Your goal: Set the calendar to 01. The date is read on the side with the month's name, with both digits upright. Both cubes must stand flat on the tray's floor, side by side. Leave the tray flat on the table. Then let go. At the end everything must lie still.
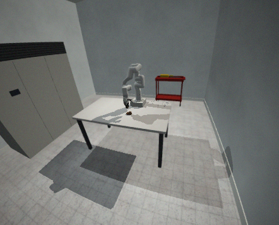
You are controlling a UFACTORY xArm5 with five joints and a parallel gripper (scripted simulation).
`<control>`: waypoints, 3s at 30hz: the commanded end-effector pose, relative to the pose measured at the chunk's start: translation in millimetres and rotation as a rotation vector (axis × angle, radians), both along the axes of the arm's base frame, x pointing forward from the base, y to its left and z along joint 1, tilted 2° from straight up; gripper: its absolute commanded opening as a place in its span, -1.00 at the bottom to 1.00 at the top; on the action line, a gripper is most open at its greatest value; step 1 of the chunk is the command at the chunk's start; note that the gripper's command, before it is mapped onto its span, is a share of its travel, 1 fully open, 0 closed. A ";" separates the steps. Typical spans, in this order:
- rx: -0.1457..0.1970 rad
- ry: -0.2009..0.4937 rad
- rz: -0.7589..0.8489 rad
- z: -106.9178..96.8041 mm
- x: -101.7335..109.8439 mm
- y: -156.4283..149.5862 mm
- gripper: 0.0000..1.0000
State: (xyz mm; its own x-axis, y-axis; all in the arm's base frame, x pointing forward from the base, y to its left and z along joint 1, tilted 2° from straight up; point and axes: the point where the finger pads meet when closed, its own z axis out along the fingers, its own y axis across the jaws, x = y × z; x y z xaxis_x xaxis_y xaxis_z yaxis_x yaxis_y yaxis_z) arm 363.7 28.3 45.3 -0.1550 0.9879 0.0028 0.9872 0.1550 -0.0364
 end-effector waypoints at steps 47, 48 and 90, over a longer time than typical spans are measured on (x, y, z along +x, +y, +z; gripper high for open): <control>-0.004 0.003 0.248 -19.5 -20.8 119.9 -0.47; -0.004 0.003 0.248 -23.7 -20.9 119.8 -0.47; -0.004 0.003 0.248 -95.0 -23.4 118.7 -0.47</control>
